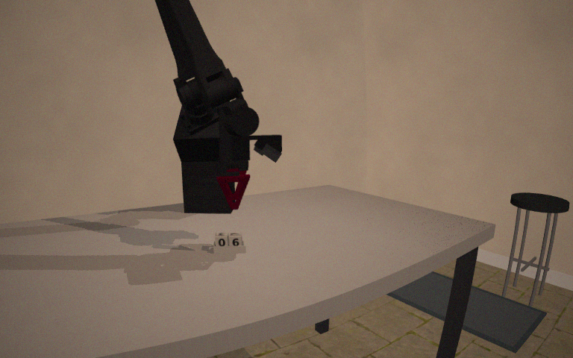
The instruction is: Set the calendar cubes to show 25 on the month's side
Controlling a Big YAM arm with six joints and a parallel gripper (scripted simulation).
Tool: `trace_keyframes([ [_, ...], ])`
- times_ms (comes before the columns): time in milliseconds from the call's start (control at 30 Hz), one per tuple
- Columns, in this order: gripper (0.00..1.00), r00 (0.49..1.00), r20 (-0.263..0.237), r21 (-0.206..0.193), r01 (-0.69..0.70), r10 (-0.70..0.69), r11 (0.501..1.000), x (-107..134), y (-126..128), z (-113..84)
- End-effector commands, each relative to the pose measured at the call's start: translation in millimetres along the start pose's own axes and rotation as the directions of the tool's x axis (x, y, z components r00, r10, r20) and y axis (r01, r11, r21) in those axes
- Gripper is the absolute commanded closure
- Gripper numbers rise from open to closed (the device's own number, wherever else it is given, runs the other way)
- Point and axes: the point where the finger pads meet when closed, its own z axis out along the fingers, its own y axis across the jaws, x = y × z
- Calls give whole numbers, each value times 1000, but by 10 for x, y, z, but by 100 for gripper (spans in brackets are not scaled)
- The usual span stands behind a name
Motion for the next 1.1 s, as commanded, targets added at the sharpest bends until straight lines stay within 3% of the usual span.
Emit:
trace_keyframes([
  [0,0,1000,10,-1,2,-2,1000,-35,38,-84],
  [200,0,1000,10,-1,2,-2,1000,-34,37,-178],
  [367,0,1000,10,-1,1,-1,1000,-31,34,-387],
  [567,0,1000,21,27,-15,14,1000,-65,-153,-732],
  [767,0,1000,23,28,-17,16,999,-64,-163,-879],
  [900,0,1000,23,29,-18,17,999,-64,-166,-934],
  [967,0,1000,14,6,-4,4,1000,-78,-112,-875],
  [1067,0,1000,9,5,-9,9,1000,-55,-116,-866],
])
